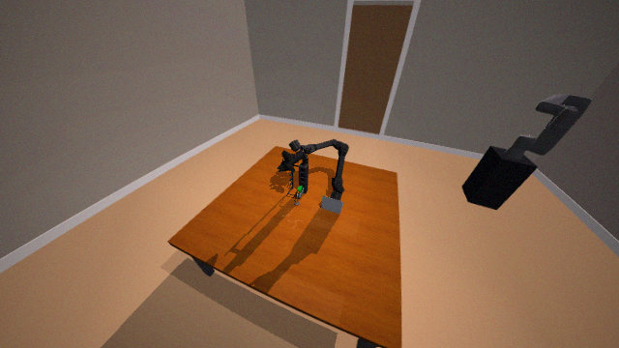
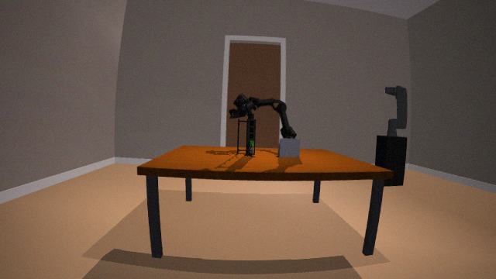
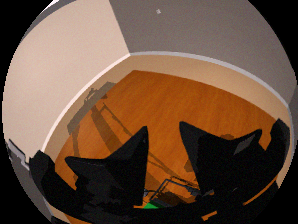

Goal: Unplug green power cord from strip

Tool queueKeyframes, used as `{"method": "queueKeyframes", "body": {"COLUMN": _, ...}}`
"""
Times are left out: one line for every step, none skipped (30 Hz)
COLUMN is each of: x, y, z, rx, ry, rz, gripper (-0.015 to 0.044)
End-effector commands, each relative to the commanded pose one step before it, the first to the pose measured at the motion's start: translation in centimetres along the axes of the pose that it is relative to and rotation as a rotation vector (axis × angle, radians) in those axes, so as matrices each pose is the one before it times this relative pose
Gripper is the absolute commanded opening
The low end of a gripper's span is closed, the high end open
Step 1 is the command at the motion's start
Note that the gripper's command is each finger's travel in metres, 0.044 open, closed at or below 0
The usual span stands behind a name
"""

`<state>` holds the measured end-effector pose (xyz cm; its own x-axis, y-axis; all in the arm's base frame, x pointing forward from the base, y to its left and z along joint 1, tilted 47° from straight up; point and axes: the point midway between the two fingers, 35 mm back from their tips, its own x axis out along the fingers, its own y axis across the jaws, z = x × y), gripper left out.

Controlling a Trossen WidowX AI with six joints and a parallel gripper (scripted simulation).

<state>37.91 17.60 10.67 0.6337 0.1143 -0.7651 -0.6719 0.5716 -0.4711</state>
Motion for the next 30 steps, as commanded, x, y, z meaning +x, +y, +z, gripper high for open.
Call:
{"method": "queueKeyframes", "body": {"x": 0.669, "y": 2.405, "z": -1.751, "rx": -0.1632, "ry": 0.13524, "rz": 0.04758, "gripper": 0.0160}}
{"method": "queueKeyframes", "body": {"x": 0.294, "y": 0.457, "z": -0.434, "rx": -0.0219, "ry": 0.03131, "rz": 0.01165, "gripper": 0.0160}}
{"method": "queueKeyframes", "body": {"x": 0.482, "y": 0.729, "z": -0.486, "rx": -0.0200, "ry": 0.03535, "rz": 0.02233, "gripper": 0.0160}}
{"method": "queueKeyframes", "body": {"x": 0.614, "y": 0.931, "z": -0.614, "rx": -0.0265, "ry": 0.04587, "rz": 0.02870, "gripper": 0.0160}}
{"method": "queueKeyframes", "body": {"x": 0.686, "y": 1.037, "z": -0.672, "rx": -0.0309, "ry": 0.05212, "rz": 0.03220, "gripper": 0.0160}}
{"method": "queueKeyframes", "body": {"x": 0.564, "y": 0.839, "z": -0.526, "rx": -0.0261, "ry": 0.04305, "rz": 0.02626, "gripper": 0.0160}}
{"method": "queueKeyframes", "body": {"x": 0.425, "y": 0.623, "z": -0.379, "rx": -0.0201, "ry": 0.03252, "rz": 0.01963, "gripper": 0.0160}}
{"method": "queueKeyframes", "body": {"x": 0.278, "y": 0.385, "z": -0.273, "rx": -0.0148, "ry": 0.02339, "rz": 0.01193, "gripper": 0.0160}}
{"method": "queueKeyframes", "body": {"x": 0.279, "y": 0.337, "z": -0.371, "rx": -0.0197, "ry": 0.02987, "rz": 0.00970, "gripper": 0.0160}}
{"method": "queueKeyframes", "body": {"x": 0.357, "y": 0.428, "z": -0.498, "rx": -0.0274, "ry": 0.04043, "rz": 0.01233, "gripper": 0.0160}}
{"method": "queueKeyframes", "body": {"x": 0.406, "y": 0.473, "z": -0.620, "rx": -0.0357, "ry": 0.05068, "rz": 0.01351, "gripper": 0.0160}}
{"method": "queueKeyframes", "body": {"x": 0.466, "y": 0.558, "z": -0.712, "rx": -0.0443, "ry": 0.06038, "rz": 0.01640, "gripper": 0.0160}}
{"method": "queueKeyframes", "body": {"x": 0.526, "y": 0.651, "z": -0.811, "rx": -0.0553, "ry": 0.07177, "rz": 0.01991, "gripper": 0.0160}}
{"method": "queueKeyframes", "body": {"x": 0.638, "y": 0.827, "z": -1.012, "rx": -0.0772, "ry": 0.09432, "rz": 0.02678, "gripper": 0.0160}}
{"method": "queueKeyframes", "body": {"x": 0.588, "y": 0.793, "z": -0.937, "rx": -0.0823, "ry": 0.09426, "rz": 0.02737, "gripper": 0.0160}}
{"method": "queueKeyframes", "body": {"x": 0.520, "y": 0.733, "z": -0.845, "rx": -0.0855, "ry": 0.09199, "rz": 0.02719, "gripper": 0.0160}}
{"method": "queueKeyframes", "body": {"x": 0.372, "y": 0.540, "z": -0.606, "rx": -0.0702, "ry": 0.07156, "rz": 0.02141, "gripper": 0.0160}}
{"method": "queueKeyframes", "body": {"x": 0.208, "y": 0.307, "z": -0.335, "rx": -0.0431, "ry": 0.04237, "rz": 0.01276, "gripper": 0.0160}}
{"method": "queueKeyframes", "body": {"x": 0.068, "y": 0.100, "z": -0.106, "rx": -0.0145, "ry": 0.01403, "rz": 0.00424, "gripper": 0.0160}}
{"method": "queueKeyframes", "body": {"x": 0.000, "y": 0.000, "z": 0.000, "rx": 0.0000, "ry": 0.00000, "rz": 0.00000, "gripper": 0.0160}}
{"method": "queueKeyframes", "body": {"x": 0.000, "y": 0.000, "z": 0.000, "rx": 0.0000, "ry": 0.00000, "rz": 0.00000, "gripper": 0.0160}}
{"method": "queueKeyframes", "body": {"x": 0.000, "y": 0.000, "z": 0.000, "rx": 0.0000, "ry": 0.00000, "rz": 0.00000, "gripper": 0.0160}}
{"method": "queueKeyframes", "body": {"x": 0.000, "y": 0.000, "z": 0.000, "rx": 0.0000, "ry": 0.00000, "rz": 0.00000, "gripper": 0.0160}}
{"method": "queueKeyframes", "body": {"x": 0.000, "y": 0.000, "z": 0.000, "rx": 0.0000, "ry": 0.00000, "rz": 0.00000, "gripper": 0.0160}}
{"method": "queueKeyframes", "body": {"x": 0.000, "y": 0.000, "z": 0.000, "rx": 0.0000, "ry": 0.00000, "rz": 0.00000, "gripper": 0.0160}}
{"method": "queueKeyframes", "body": {"x": 0.000, "y": 0.000, "z": 0.000, "rx": 0.0000, "ry": 0.00000, "rz": 0.00000, "gripper": 0.0160}}
{"method": "queueKeyframes", "body": {"x": 0.000, "y": 0.000, "z": 0.000, "rx": 0.0000, "ry": 0.00000, "rz": 0.00000, "gripper": 0.0160}}
{"method": "queueKeyframes", "body": {"x": 0.000, "y": 0.000, "z": 0.000, "rx": 0.0000, "ry": 0.00000, "rz": 0.00000, "gripper": 0.0160}}
{"method": "queueKeyframes", "body": {"x": 0.000, "y": 0.000, "z": 0.000, "rx": 0.0000, "ry": 0.00000, "rz": 0.00000, "gripper": 0.0160}}
{"method": "queueKeyframes", "body": {"x": 0.000, "y": 0.000, "z": 0.000, "rx": 0.0000, "ry": 0.00000, "rz": 0.00000, "gripper": 0.0160}}
